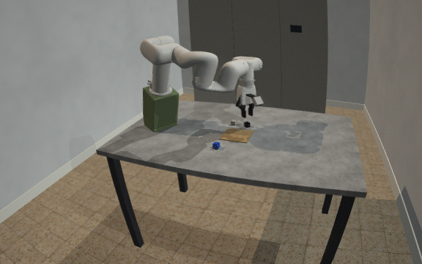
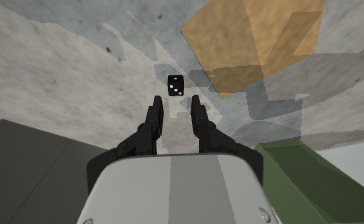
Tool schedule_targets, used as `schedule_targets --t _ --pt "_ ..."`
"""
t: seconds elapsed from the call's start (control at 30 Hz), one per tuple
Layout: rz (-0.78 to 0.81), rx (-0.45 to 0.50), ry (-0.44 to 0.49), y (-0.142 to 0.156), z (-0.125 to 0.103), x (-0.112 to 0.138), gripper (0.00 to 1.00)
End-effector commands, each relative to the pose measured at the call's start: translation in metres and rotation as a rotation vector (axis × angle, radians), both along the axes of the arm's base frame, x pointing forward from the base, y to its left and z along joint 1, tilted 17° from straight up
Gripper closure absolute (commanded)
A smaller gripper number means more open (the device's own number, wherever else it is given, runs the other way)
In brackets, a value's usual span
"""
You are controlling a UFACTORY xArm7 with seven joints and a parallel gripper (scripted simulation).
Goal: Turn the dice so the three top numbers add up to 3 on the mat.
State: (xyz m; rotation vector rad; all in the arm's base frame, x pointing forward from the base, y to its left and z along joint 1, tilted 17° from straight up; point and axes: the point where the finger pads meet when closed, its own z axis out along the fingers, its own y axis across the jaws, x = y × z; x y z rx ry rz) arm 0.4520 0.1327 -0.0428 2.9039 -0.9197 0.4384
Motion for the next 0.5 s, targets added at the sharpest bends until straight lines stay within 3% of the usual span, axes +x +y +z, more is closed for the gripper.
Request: schedule_targets --t 0.0,0.47 --pt "0.001 0.001 -0.002 0.000 -0.006 0.003 0.58" --pt "0.001 0.001 -0.002 -0.003 -0.022 0.007 0.58"
